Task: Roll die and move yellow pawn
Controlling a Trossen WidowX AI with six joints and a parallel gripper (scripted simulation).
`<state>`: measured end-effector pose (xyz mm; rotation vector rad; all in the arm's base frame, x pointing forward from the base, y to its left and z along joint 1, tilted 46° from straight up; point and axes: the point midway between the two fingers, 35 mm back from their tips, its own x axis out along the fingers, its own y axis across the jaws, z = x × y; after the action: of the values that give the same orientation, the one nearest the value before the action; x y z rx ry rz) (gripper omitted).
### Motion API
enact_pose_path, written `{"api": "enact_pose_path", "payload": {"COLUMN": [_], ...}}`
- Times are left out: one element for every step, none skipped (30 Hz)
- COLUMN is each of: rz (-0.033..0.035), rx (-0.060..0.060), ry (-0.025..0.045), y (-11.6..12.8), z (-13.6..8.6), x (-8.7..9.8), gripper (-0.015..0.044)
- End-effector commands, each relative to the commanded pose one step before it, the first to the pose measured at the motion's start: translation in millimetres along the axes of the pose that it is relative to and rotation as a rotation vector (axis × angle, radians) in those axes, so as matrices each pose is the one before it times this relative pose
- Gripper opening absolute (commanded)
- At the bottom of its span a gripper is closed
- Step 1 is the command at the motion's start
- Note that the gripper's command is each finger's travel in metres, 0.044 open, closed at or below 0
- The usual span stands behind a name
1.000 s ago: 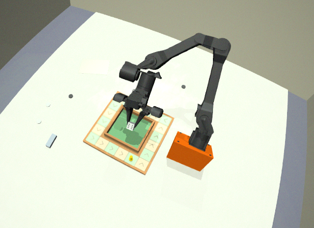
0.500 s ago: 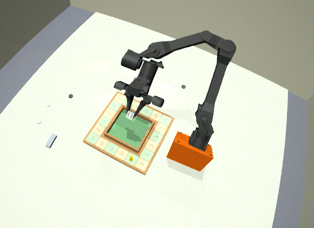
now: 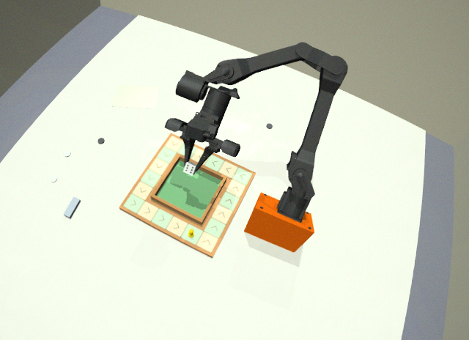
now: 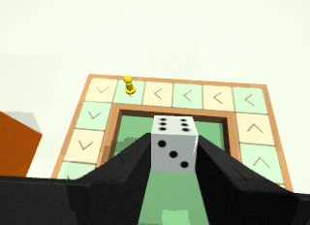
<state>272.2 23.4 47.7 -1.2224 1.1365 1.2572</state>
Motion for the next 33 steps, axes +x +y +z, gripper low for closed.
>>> {"api": "enact_pose_path", "payload": {"rz": [0.00035,0.00000,-0.00015,-0.00032,-0.00009,0.00010,0.00006,0.00000,0.00000,0.00000,0.00695,0.01922,0.02646,0.02245,0.01082,-0.00125,-0.01354,-0.02585,-0.03005,-0.02186,-0.00791,0.00000,0.00000,0.00000,0.02685,0.00000,-0.00017,-0.00054,-0.00103,-0.00154,-0.00188,-0.00227,-0.00270], "rx": [0.0000,0.0000,0.0005,0.0014,0.0019,0.0013,0.0004,0.0000,0.0000,0.0000,0.0036,0.0099,0.0138,0.0128,0.0088,0.0053,0.0024,0.0002,-0.0011,-0.0010,-0.0004,0.0000,0.0000,0.0000,-0.0131,0.0000,0.0109,0.0327,0.0546,0.0688,0.0692,0.0693,0.0694], "ry": [0.00000,0.00000,-0.00055,-0.00172,-0.00271,-0.00184,-0.00062,0.00000,0.00000,0.00000,0.01644,0.04996,0.08518,0.10725,0.10917,0.10985,0.10937,0.10761,0.08554,0.05017,0.01651,0.00000,0.00000,0.00000,-0.07116,0.00000,0.00034,0.00107,0.00192,0.00265,0.00288,0.00306,0.00319], "y": [0.10,0.00,-0.27,-0.56,-0.12,0.39,0.22,0.00,0.00,0.00,0.37,1.02,1.36,1.01,0.26,-0.45,-1.14,-1.81,-1.97,-1.40,-0.50,0.00,0.00,0.00,3.14,0.00,0.33,1.10,2.27,3.66,4.59,5.44,6.21], "z": [-0.01,0.00,2.42,7.28,10.95,7.31,2.43,0.00,0.00,0.00,-0.68,-1.97,-2.89,-2.74,-1.79,-0.88,-0.04,0.73,1.13,0.89,0.33,0.00,0.00,0.00,2.45,0.00,1.56,4.64,7.58,9.17,8.69,8.06,7.36], "x": [0.14,0.00,-2.08,-6.29,-9.54,-6.40,-2.14,0.00,0.00,0.00,2.00,5.78,9.00,9.94,8.64,7.21,5.69,4.09,2.11,0.73,0.15,0.00,0.00,0.00,-2.19,0.00,0.33,1.00,1.71,2.23,2.31,2.39,2.47], "gripper": [0.0184,0.0210,0.0236,0.0263,0.0289,0.0315,0.0341,0.0368,0.0394,0.0420,0.0440,0.0440,0.0440,0.0440,0.0440,0.0440,0.0440,0.0440,0.0440,0.0440,0.0440,0.0440,0.0440,0.0440,0.0440,0.0440,0.0414,0.0387,0.0361,0.0335,0.0309,0.0282,0.0256]}}
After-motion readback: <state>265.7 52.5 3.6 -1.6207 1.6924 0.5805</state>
